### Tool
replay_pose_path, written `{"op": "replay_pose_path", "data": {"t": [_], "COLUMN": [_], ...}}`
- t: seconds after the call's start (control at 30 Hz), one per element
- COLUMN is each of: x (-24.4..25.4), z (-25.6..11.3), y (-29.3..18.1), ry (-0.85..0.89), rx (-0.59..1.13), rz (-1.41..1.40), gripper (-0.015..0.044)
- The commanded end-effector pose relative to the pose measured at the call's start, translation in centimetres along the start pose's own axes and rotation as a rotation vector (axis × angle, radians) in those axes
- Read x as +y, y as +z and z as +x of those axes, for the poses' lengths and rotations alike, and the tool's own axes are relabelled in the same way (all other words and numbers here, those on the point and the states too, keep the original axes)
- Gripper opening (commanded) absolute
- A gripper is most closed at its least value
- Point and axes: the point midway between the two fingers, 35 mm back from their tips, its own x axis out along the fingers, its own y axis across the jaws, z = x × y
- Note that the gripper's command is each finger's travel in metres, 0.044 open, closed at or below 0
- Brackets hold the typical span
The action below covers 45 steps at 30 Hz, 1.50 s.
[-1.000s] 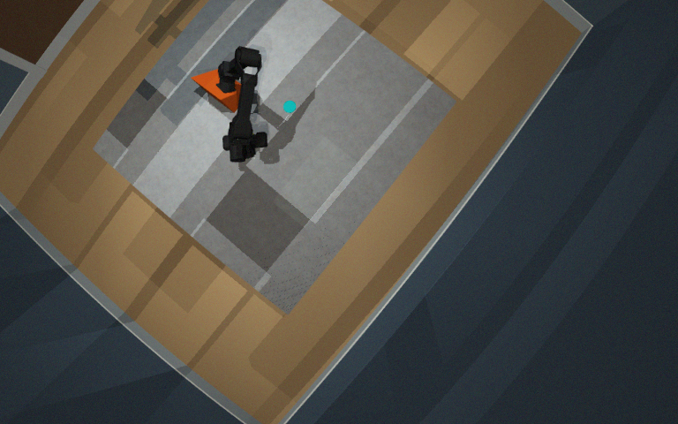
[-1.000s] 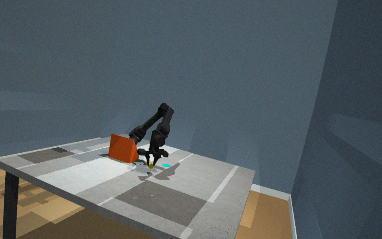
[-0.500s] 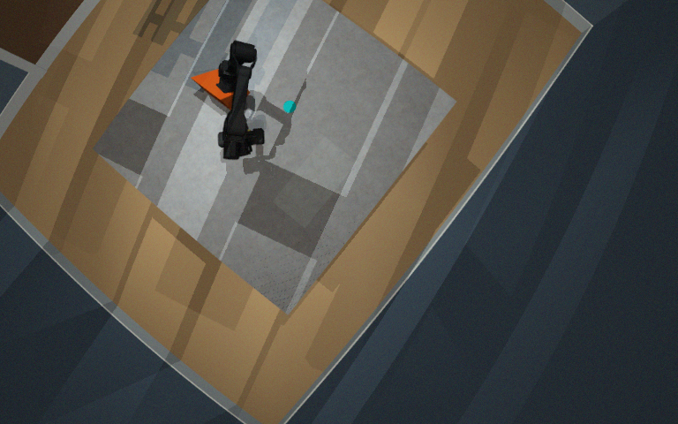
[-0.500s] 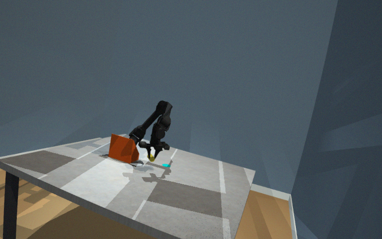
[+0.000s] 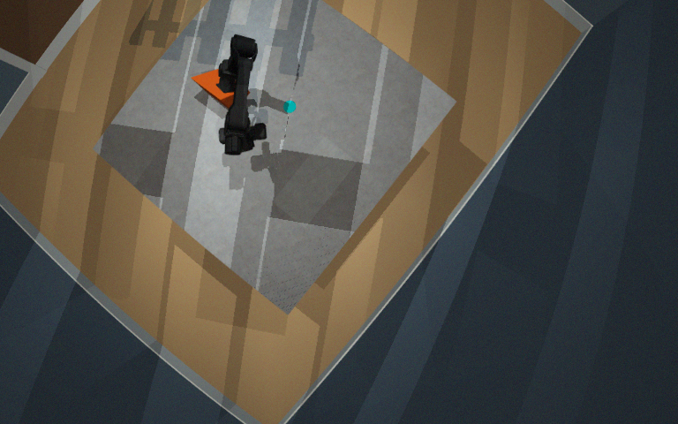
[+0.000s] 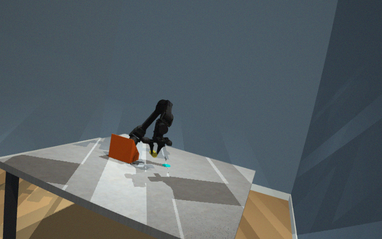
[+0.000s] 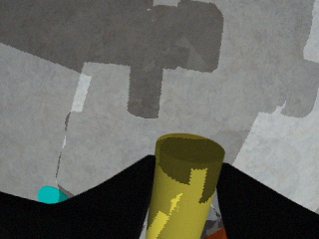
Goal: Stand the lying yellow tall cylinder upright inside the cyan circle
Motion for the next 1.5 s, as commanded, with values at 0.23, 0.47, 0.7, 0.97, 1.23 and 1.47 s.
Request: {"op": "replay_pose_path", "data": {"t": [0.23, 0.47, 0.7, 0.97, 1.23, 1.47], "x": [3.3, 5.3, 7.2, 9.3, 11.2, 12.7], "z": [-0.8, -1.2, -1.4, -1.7, -1.8, -1.9], "y": [-1.6, -2.8, -4.1, -5.8, -7.7, -9.4], "ry": [-0.003, -0.006, -0.007, -0.006, -0.005, -0.002], "rx": [-0.01, -0.013, -0.015, -0.016, -0.015, -0.012], "rz": [-0.055, -0.091, -0.128, -0.171, -0.215, -0.253], "gripper": [0.0105, 0.0105, 0.0105, 0.0105, 0.0105, 0.0105]}}
